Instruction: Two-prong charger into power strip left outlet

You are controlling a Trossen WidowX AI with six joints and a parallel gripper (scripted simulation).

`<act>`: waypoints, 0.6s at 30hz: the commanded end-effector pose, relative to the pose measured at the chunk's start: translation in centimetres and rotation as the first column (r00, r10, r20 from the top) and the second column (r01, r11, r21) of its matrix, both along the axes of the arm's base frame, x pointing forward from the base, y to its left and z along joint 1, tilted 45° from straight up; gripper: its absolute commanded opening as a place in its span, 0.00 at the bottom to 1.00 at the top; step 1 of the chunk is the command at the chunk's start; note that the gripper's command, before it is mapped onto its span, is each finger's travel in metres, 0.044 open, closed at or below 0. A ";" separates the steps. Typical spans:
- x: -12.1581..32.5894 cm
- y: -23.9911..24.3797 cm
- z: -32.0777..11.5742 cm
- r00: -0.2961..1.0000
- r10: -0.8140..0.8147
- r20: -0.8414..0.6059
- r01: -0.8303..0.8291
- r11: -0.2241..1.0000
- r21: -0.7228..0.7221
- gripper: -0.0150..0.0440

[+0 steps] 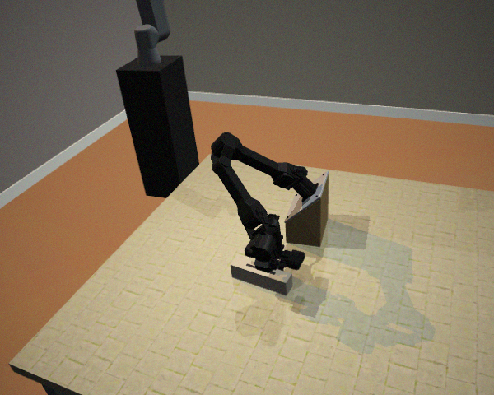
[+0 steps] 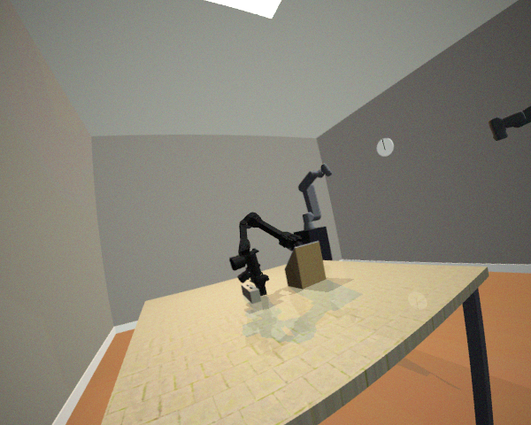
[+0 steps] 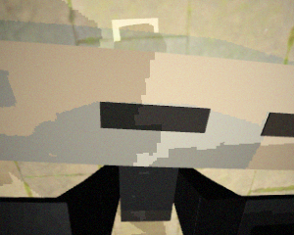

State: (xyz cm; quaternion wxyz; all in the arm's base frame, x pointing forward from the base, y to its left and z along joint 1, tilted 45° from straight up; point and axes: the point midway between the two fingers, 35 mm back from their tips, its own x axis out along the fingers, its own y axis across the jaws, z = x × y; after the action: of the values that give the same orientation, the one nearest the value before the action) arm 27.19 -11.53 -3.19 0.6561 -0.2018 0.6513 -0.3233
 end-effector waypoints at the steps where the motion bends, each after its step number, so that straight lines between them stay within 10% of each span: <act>1: 1.1 0.0 0.4 0.999 0.002 0.042 -0.002 1.000 -0.003 0.25; 18: 0.9 0.0 0.4 0.999 0.002 0.042 -0.002 1.000 -0.003 0.25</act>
State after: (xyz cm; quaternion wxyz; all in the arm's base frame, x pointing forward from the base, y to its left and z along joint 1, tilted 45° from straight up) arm 27.18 -11.53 -3.18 0.6577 -0.2003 0.6499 -0.3240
